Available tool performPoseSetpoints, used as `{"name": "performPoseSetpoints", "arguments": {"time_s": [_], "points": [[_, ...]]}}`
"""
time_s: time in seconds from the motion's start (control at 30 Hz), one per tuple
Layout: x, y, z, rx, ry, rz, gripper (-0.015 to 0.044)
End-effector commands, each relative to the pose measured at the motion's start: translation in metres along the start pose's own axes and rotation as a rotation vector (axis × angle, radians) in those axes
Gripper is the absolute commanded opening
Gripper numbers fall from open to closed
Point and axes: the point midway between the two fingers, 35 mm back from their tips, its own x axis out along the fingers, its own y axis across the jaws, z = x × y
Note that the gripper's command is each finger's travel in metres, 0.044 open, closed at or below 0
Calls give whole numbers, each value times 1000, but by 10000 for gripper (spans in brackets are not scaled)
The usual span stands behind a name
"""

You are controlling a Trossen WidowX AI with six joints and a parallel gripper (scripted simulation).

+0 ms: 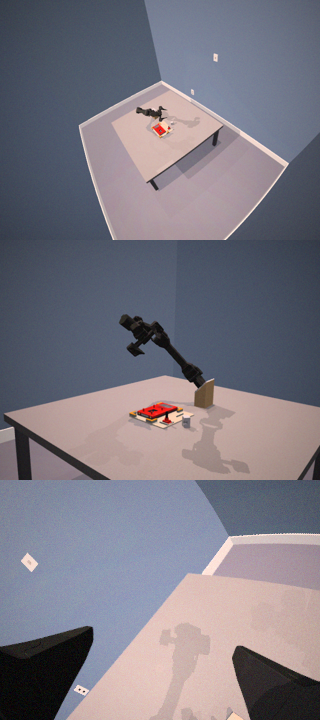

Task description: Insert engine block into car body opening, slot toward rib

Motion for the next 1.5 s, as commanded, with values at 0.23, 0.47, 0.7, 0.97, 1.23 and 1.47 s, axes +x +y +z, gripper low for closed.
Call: {"name": "performPoseSetpoints", "arguments": {"time_s": [0.23,0.47,0.7,0.97,1.23,1.47], "points": [[53,-6,-49,268,213,-142,440],[81,-10,-83,425,326,-275,440],[103,-14,-119,563,415,-441,440],[122,-18,-161,691,475,-667,440],[134,-23,-201,777,473,-920,440],[140,-27,-232,809,410,-1143,440]]}}
